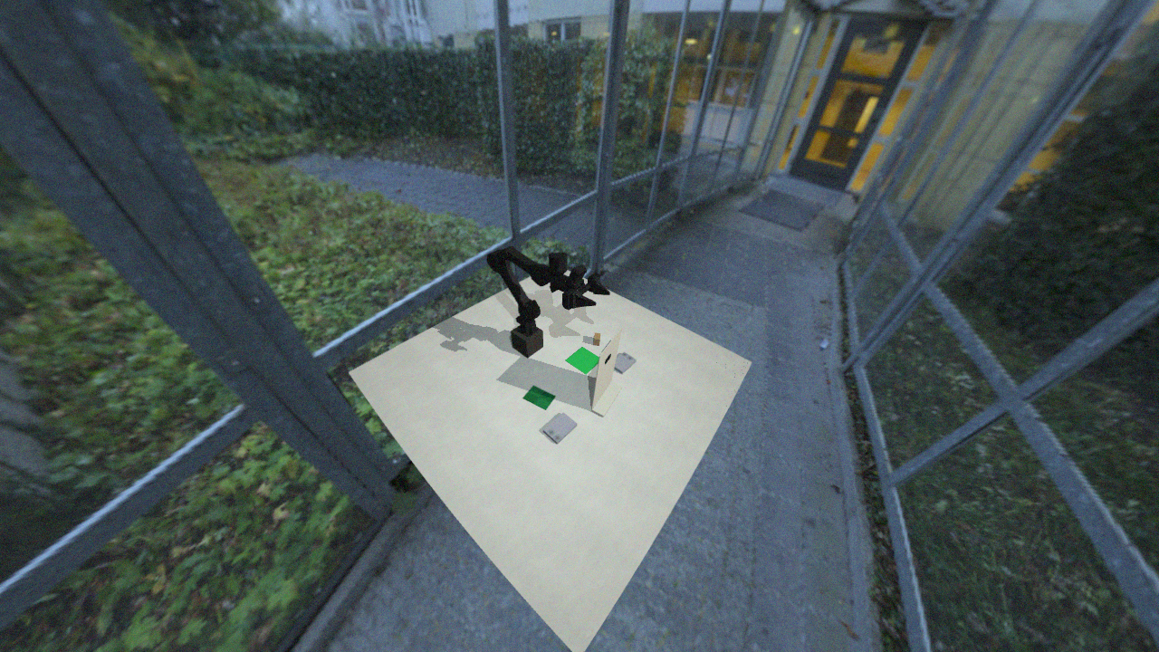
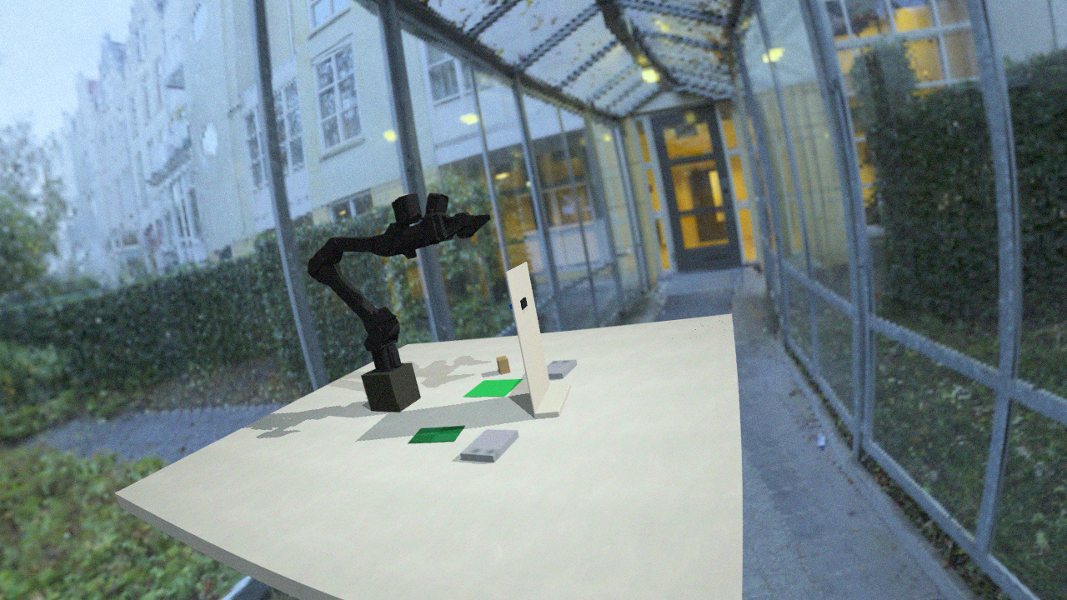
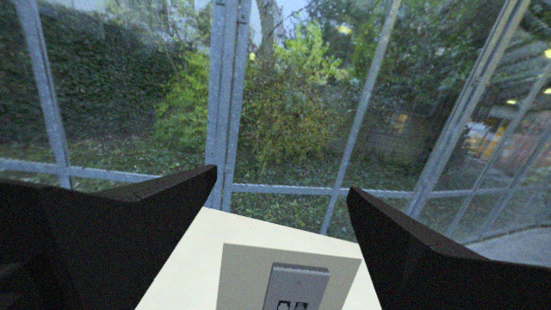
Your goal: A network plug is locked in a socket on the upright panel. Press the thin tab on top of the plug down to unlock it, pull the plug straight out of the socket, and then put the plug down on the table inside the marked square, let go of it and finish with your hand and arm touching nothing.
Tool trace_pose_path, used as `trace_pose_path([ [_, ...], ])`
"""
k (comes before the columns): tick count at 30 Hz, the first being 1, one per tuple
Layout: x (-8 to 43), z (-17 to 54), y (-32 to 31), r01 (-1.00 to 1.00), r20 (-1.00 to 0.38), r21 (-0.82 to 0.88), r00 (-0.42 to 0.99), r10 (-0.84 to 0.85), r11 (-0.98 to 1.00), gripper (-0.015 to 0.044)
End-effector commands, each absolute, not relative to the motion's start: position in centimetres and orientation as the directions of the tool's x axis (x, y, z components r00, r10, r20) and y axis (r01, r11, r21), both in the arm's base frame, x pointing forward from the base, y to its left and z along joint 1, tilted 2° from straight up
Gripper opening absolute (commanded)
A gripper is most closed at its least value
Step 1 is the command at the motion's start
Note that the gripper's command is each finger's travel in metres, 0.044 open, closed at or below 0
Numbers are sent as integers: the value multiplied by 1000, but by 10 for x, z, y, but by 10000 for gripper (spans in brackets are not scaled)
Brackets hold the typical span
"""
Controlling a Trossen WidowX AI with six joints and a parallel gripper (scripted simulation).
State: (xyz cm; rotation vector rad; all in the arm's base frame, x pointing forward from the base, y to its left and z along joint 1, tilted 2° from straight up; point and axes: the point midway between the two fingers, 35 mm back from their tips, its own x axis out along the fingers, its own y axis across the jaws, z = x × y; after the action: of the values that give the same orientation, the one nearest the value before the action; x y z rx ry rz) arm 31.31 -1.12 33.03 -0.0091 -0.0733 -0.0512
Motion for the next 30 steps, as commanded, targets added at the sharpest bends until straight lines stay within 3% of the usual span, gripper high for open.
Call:
trace_pose_path([
  [1, 314, 330, -11, 50, 73, -2, 996, -49, 999, 374],
  [10, 334, 289, -28, -32, 65, 266, 998, 15, 963, 156],
  [30, 318, 190, -68, -126, 34, 809, 985, 168, 575, 156],
])
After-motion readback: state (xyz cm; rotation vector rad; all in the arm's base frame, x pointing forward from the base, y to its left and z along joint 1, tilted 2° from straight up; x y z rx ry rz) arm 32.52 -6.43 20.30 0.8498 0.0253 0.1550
